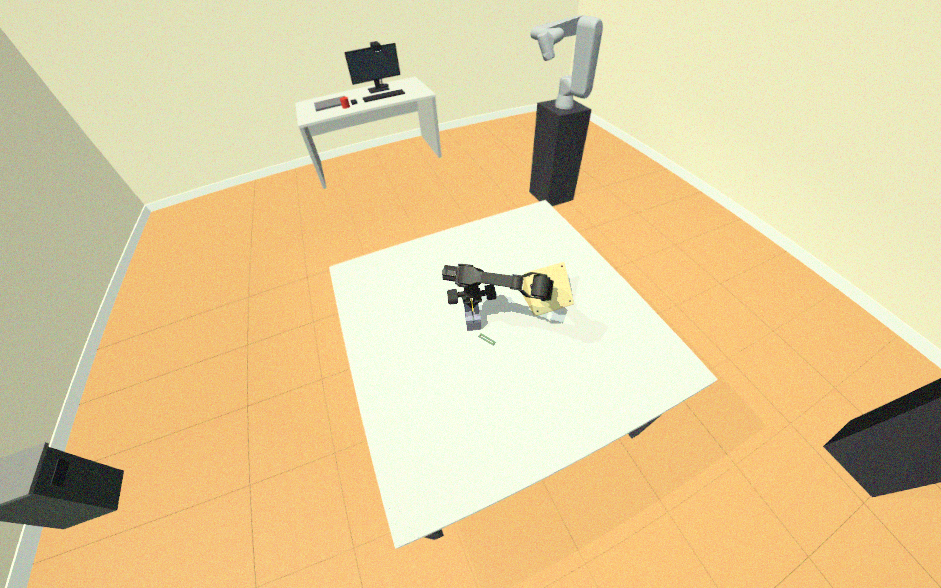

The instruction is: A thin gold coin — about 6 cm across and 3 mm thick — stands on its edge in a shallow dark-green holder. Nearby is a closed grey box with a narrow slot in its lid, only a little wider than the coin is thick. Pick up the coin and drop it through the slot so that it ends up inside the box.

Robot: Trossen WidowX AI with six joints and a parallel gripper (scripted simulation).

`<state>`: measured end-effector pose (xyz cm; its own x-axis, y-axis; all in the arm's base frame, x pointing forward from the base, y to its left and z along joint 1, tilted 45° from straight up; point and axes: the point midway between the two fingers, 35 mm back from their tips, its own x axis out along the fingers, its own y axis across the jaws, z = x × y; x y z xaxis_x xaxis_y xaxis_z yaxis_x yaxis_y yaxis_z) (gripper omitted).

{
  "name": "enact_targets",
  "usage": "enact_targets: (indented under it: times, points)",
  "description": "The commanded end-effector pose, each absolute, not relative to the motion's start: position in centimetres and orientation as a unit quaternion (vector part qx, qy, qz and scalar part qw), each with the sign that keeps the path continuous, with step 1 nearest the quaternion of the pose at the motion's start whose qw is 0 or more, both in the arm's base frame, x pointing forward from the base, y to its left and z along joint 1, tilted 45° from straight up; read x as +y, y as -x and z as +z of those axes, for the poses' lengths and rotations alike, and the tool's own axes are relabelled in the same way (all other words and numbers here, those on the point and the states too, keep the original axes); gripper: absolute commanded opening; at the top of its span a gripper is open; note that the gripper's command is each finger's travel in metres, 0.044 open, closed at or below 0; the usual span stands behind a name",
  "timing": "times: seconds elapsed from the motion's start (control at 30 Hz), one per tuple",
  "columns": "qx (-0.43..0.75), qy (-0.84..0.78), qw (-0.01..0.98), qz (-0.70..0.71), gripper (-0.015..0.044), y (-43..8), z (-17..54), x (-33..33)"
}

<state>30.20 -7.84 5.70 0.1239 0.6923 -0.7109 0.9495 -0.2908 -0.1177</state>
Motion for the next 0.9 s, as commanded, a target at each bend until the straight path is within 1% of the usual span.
enact_targets:
  times: [0.0, 0.87]
  points:
    - [0.565, -0.726, 0.186, -0.345, 0.0000, -30.18, 5.68, -7.78]
    - [0.563, -0.728, 0.186, -0.344, 0.0000, -30.03, 5.11, -8.07]
